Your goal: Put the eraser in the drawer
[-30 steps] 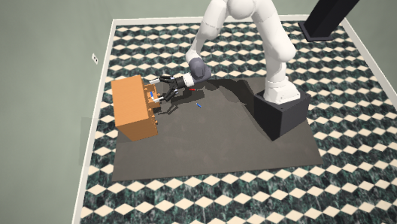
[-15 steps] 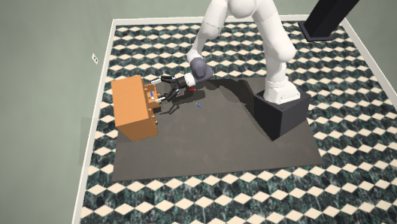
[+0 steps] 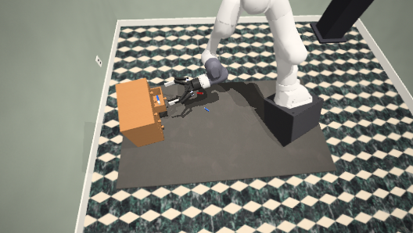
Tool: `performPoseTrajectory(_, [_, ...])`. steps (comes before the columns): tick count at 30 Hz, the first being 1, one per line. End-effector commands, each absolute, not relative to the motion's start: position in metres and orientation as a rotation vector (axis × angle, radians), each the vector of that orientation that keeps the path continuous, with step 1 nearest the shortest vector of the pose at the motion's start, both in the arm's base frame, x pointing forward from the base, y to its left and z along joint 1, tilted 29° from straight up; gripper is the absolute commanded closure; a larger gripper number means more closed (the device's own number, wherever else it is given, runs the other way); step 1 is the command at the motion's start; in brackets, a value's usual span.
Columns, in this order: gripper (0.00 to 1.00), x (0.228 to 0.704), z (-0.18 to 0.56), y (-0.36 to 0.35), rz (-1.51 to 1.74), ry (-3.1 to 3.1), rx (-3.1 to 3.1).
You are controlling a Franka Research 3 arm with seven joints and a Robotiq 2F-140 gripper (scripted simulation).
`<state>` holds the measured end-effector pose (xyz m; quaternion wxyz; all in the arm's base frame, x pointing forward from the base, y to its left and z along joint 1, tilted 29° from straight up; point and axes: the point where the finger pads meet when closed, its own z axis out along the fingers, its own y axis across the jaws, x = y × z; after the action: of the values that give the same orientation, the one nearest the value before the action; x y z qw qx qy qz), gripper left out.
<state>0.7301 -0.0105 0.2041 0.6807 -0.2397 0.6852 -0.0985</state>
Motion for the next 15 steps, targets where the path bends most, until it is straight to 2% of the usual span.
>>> performPoseTrajectory(1, [0.00, 0.715, 0.207, -0.015, -0.231, 1.522, -0.549])
performPoseTrajectory(15, [0.00, 0.646, 0.202, -0.034, -0.231, 1.522, -0.549])
